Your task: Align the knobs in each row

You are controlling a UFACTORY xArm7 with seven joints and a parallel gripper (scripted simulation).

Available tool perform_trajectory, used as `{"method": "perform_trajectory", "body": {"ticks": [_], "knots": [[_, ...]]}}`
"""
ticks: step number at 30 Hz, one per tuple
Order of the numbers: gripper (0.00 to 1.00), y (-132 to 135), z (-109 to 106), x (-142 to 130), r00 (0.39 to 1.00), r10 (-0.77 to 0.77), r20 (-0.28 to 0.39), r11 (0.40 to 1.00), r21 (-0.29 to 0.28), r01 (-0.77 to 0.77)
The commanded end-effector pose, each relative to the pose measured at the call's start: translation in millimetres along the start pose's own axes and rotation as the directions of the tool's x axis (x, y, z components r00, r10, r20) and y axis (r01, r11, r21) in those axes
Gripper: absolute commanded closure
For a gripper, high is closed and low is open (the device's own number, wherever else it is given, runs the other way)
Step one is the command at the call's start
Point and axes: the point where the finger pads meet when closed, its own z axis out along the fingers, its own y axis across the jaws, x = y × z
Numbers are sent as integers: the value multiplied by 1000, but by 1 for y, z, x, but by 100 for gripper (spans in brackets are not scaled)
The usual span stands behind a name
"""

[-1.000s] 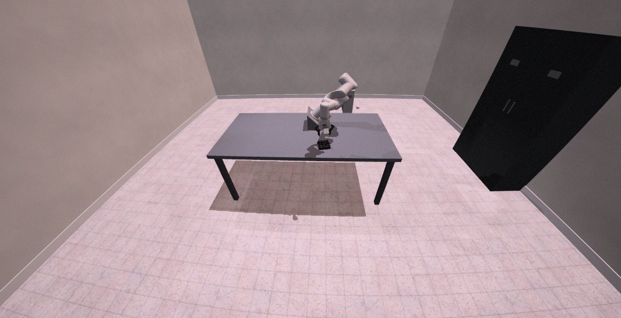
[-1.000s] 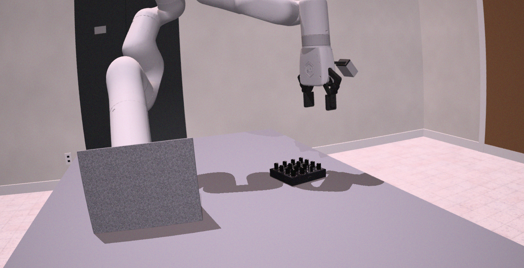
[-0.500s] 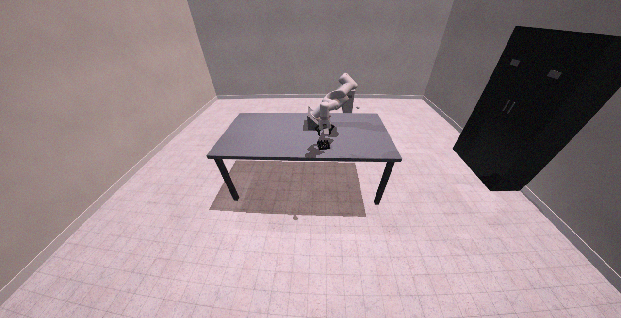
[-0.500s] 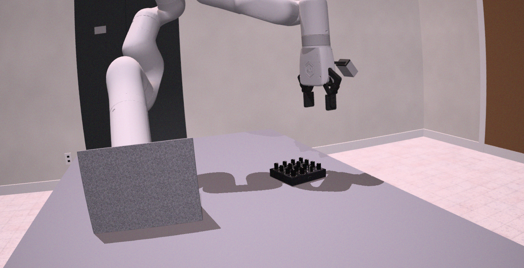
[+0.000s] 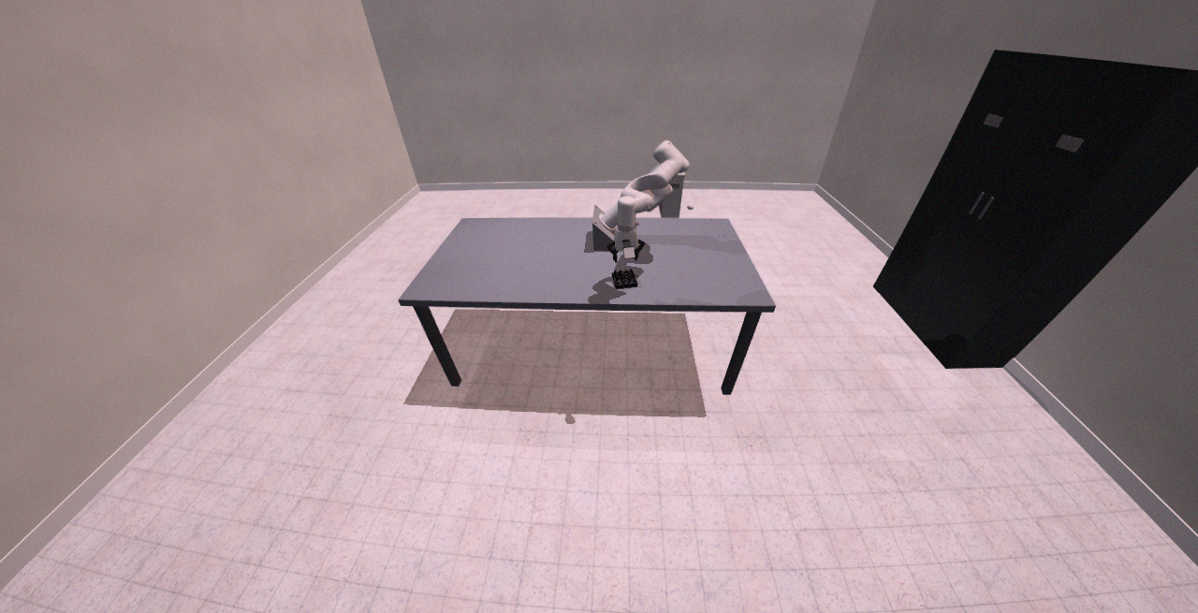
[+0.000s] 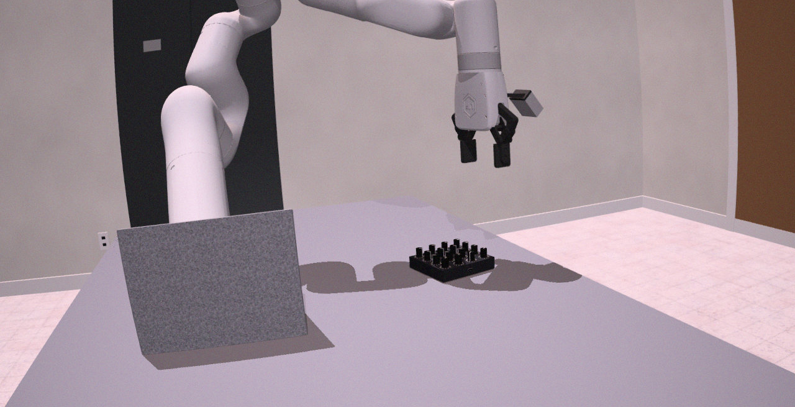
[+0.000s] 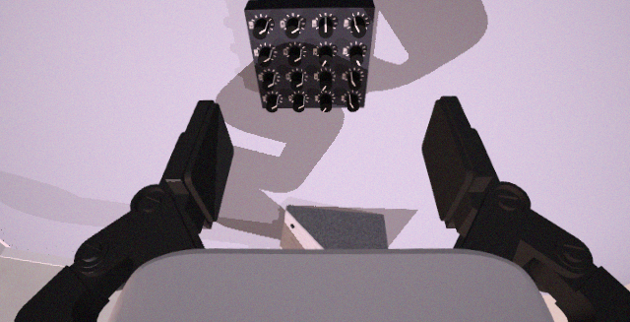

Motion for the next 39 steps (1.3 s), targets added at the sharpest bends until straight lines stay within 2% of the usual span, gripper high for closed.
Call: {"method": "perform_trajectory", "body": {"ticks": [1,15,39], "knots": [[0,1,-2,1,1000,0,-4,1000,-3,0],[0,1,-2,-6,1000,1,-3,1000,-3,-1],[0,2,-2,-47,1000,1,-3,1000,-3,-1]]}}
